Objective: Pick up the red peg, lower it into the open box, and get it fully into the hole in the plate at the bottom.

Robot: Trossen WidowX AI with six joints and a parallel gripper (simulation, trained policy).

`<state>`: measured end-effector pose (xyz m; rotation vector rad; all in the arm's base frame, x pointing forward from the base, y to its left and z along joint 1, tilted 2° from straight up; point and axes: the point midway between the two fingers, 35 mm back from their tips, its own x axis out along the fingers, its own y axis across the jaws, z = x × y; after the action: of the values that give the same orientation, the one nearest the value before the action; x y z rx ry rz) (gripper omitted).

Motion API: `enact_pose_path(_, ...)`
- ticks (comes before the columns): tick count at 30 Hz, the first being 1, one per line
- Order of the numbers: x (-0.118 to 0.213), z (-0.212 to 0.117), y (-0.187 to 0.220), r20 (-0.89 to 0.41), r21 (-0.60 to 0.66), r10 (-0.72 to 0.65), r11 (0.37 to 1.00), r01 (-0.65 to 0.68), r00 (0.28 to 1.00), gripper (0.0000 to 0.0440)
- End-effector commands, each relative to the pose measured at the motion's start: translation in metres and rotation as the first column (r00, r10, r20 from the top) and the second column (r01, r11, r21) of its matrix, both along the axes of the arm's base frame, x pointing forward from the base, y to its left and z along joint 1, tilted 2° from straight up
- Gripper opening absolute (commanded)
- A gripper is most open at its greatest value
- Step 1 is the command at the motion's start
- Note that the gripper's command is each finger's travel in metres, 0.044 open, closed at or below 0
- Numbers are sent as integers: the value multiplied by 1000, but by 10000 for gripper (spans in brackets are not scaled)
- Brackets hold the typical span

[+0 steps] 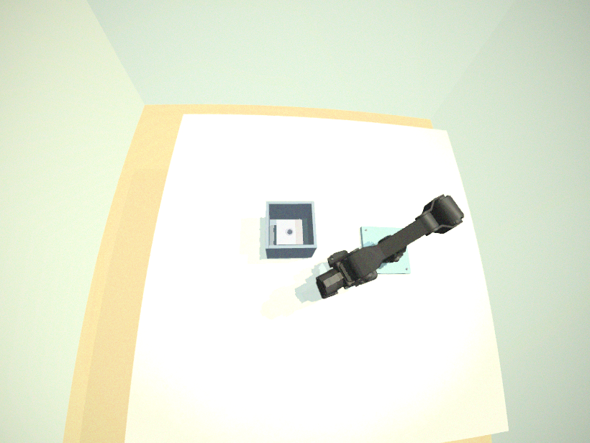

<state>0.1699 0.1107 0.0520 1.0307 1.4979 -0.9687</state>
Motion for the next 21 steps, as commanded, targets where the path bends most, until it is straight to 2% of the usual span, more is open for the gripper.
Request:
enact_pose_path(1,4,-3,0,7,-1,-5,1000,5,1000,236)
enact_pose_path(10,12,-4,6,21,21,26,999,-26,999,9)
enact_pose_path(21,28,32,16,126,129,8,991,-24,992,0)
